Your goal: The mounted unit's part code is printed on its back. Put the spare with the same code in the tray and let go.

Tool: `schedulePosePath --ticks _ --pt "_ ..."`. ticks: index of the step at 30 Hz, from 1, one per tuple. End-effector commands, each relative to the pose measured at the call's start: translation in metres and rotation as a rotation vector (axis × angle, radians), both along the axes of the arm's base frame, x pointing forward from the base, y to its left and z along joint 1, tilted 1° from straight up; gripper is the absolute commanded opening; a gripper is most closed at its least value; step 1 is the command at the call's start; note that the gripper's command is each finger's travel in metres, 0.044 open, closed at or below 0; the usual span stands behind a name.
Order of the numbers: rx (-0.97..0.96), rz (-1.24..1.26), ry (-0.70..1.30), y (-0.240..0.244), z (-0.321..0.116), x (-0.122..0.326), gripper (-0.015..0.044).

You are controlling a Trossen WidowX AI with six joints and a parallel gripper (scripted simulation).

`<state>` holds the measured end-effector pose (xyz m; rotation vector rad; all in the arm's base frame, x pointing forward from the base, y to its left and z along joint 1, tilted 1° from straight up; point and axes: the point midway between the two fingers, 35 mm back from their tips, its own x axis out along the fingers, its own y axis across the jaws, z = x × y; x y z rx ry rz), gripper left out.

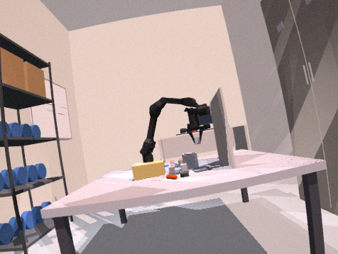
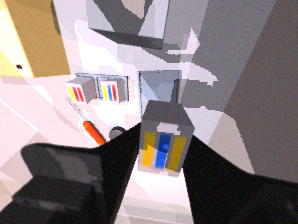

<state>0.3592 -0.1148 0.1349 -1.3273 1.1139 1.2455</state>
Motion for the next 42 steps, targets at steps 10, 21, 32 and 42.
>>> schedulePosePath --ticks 10,21,32,42 --pt "-0.007 0.014 0.003 -0.017 -0.005 -0.001 0.0000" --pt "-0.007 0.014 0.003 -0.018 -0.017 0.002 0.0000" --pt "-0.007 0.014 0.003 -0.018 -0.028 0.004 0.0000" --pt "-0.007 0.014 0.003 -0.019 -0.039 0.006 0.0000"
